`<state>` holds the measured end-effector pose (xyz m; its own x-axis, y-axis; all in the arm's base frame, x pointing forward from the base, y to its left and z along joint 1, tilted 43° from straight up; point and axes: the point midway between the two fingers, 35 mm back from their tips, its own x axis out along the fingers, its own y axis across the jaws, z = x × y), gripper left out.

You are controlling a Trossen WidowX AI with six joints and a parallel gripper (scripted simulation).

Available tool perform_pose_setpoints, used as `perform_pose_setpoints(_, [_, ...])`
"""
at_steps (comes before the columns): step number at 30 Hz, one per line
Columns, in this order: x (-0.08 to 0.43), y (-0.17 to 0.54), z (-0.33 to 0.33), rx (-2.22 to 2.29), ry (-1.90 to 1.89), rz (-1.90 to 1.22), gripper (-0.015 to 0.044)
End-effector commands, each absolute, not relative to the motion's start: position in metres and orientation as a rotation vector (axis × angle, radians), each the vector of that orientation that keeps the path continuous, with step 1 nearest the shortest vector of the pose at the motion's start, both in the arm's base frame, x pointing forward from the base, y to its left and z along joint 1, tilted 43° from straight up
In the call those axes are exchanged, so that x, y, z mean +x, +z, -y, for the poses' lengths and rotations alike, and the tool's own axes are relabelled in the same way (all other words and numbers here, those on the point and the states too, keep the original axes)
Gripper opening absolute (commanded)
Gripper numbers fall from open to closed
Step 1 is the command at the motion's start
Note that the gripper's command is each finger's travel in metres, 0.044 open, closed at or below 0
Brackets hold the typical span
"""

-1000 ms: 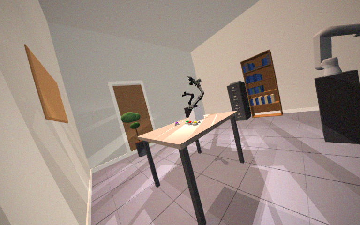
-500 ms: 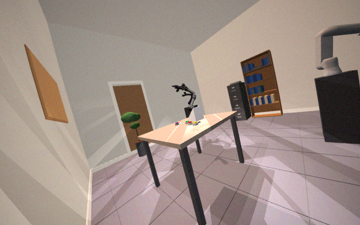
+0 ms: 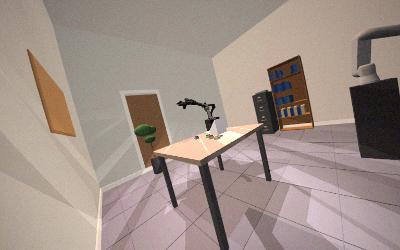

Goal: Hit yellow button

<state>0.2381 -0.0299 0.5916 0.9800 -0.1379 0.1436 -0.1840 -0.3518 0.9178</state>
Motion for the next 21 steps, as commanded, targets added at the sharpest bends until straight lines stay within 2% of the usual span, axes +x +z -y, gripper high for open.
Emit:
perform_pose_setpoints(1, [0.297,0.548,0.020,1.867,-0.096,0.078,0.0400])
perform_pose_setpoints(6, [0.368,0.474,-0.008,1.719,-0.275,-0.154,0.0400])
perform_pose_setpoints(11, [0.418,0.389,-0.046,1.517,-0.416,-0.391,0.0400])
perform_pose_setpoints(16, [0.445,0.298,-0.091,1.265,-0.519,-0.624,0.0400])
perform_pose_setpoints(21, [0.447,0.203,-0.135,0.965,-0.584,-0.848,0.0400])
